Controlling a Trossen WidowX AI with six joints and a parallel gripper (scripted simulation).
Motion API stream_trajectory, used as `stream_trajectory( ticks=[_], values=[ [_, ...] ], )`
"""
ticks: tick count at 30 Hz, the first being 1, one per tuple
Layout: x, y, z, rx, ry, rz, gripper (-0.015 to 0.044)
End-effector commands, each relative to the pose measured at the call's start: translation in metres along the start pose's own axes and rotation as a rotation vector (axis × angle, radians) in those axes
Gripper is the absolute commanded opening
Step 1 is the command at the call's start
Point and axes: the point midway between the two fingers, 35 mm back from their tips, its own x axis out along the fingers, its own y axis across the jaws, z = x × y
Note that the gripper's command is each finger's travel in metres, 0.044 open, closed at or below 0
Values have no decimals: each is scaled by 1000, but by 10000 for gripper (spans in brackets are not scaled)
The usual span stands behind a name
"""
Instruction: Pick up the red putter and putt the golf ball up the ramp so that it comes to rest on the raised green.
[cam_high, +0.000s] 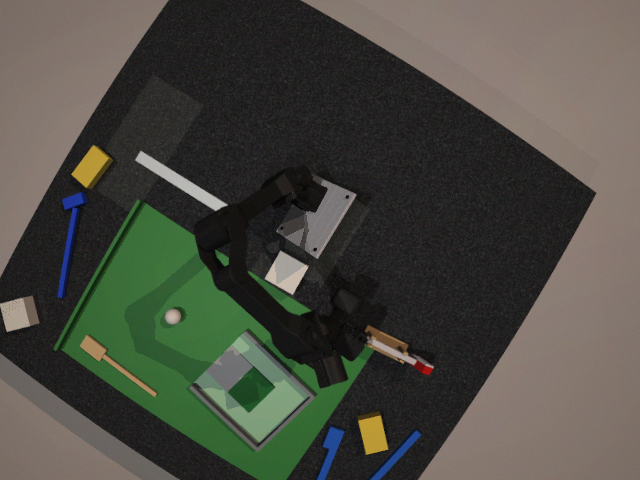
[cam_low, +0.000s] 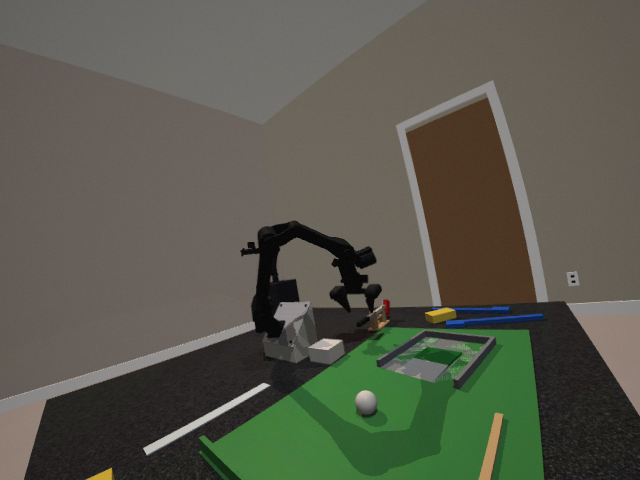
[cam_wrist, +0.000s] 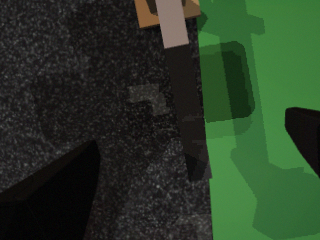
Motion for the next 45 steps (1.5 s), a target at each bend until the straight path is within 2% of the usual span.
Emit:
stream_trajectory(
  ticks=[1,8,14,19,45],
  values=[
    [2,0,4,-32,30,-22,440],
    [23,-1,-2,-32,31,-23,440],
    [26,-1,-3,-32,31,-23,440],
    [47,-1,-9,-32,32,-23,440],
    [69,-2,-17,-31,33,-23,440]
  ],
)
